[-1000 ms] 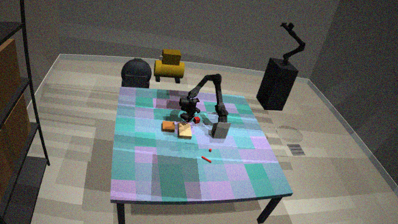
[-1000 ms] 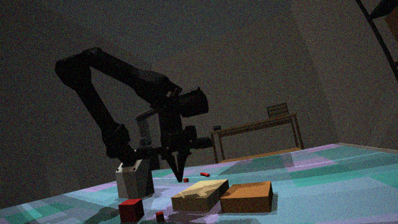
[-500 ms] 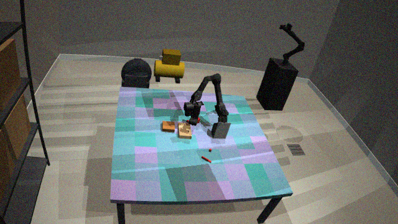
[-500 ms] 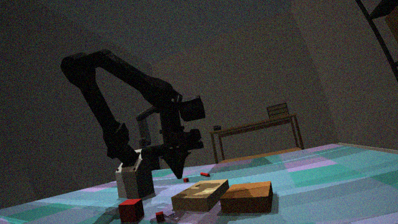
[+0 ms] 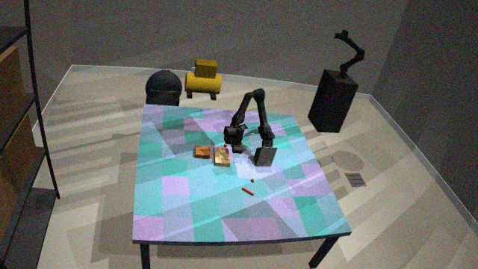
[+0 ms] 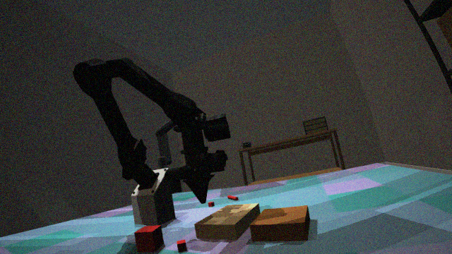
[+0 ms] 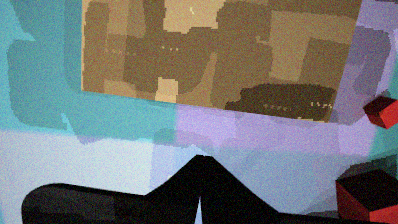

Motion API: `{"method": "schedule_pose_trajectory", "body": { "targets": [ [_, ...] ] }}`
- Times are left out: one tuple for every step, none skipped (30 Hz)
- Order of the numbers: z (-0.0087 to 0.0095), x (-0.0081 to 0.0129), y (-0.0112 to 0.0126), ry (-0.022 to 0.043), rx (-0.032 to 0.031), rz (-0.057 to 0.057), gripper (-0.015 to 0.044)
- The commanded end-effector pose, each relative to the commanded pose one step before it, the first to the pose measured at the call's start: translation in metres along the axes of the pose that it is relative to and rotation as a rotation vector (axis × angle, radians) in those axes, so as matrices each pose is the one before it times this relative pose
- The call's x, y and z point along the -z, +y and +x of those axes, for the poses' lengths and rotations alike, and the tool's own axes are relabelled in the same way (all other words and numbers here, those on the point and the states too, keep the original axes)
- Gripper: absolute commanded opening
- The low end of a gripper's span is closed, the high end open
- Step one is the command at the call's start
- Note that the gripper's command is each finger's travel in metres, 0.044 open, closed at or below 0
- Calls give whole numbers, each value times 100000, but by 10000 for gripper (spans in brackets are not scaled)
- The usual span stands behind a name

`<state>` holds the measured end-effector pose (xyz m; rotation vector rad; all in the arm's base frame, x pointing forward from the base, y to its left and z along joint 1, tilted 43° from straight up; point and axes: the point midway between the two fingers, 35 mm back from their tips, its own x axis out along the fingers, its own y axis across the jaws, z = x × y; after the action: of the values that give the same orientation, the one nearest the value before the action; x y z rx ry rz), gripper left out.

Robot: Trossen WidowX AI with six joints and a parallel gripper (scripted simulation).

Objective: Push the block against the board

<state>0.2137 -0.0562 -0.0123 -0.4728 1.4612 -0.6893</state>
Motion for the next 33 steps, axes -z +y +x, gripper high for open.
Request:
{"method": "schedule_pose_trajectory", "body": {
  "targets": [
    [3226,353,33,1317,666,-1735,0],
    [1099,91,-77,18,214,9,0],
    [644,83,-65,24,183,9,0],
    [212,32,-24,11,70,3,0],
    [0,0,0,0,0,0,0],
    [0,0,0,0,0,0,0],
    [0,0,0,0,0,0,0],
    [0,0,0,0,0,0,0],
    [0,0,0,0,0,0,0],
    [0,-26,1,-1,-2,1,0],
    [-1,-53,2,-2,-3,1,0],
    [-1,-80,3,-3,-5,2,0],
    [-1,-104,4,-3,-7,3,0],
    [-2,-128,5,-4,-8,3,0],
    [-2,-149,5,-5,-10,4,0],
    [-2,-159,5,-5,-10,4,0],
    [-1,-161,5,-5,-10,4,0],
    [-1,-161,5,-5,-10,4,0],
    [-1,-161,5,-5,-10,4,0],
    [-1,-161,4,-5,-10,4,0],
    [0,-160,4,-5,-10,4,0],
    [0,-160,4,-5,-10,4,0],
    [0,-160,4,-5,-10,4,0],
    [0,-160,3,-5,-9,4,0],
    [1,-160,3,-5,-9,4,0],
    [1,-159,3,-5,-9,4,0],
    [1,-159,3,-5,-9,4,0],
    [2,-159,2,-5,-9,4,0],
    [2,-159,2,-5,-9,4,0],
    [2,-159,2,-6,-9,4,0],
    [2,-159,2,-6,-9,4,0],
    [3,-158,1,-6,-8,4,0],
    [3,-158,1,-6,-8,4,0]
  ]
}}
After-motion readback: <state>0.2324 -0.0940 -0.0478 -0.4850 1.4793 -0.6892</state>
